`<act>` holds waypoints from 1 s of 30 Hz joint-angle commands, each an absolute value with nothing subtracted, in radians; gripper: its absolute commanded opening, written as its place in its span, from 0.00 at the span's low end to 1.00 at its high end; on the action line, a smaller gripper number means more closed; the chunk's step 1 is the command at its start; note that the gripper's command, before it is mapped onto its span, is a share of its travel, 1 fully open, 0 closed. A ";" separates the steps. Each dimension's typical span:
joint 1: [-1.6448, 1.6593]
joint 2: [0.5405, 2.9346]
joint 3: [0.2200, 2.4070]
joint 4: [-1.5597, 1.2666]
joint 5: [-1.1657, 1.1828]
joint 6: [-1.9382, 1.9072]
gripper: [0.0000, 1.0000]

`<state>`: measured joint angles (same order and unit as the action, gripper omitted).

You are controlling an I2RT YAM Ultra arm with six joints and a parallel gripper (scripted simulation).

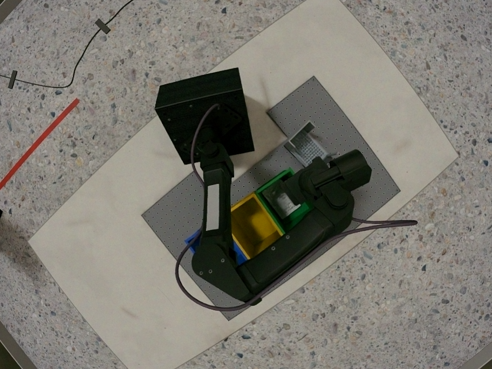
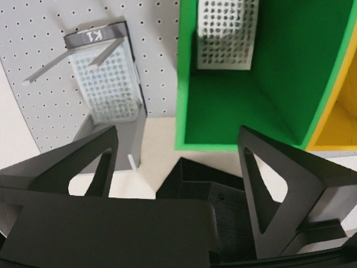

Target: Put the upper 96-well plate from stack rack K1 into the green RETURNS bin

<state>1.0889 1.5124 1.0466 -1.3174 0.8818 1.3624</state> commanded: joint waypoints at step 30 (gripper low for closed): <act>1.175 1.619 1.119 -1.284 0.878 1.483 0.82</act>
<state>1.1458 1.6478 1.0851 -1.2804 0.8696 1.4742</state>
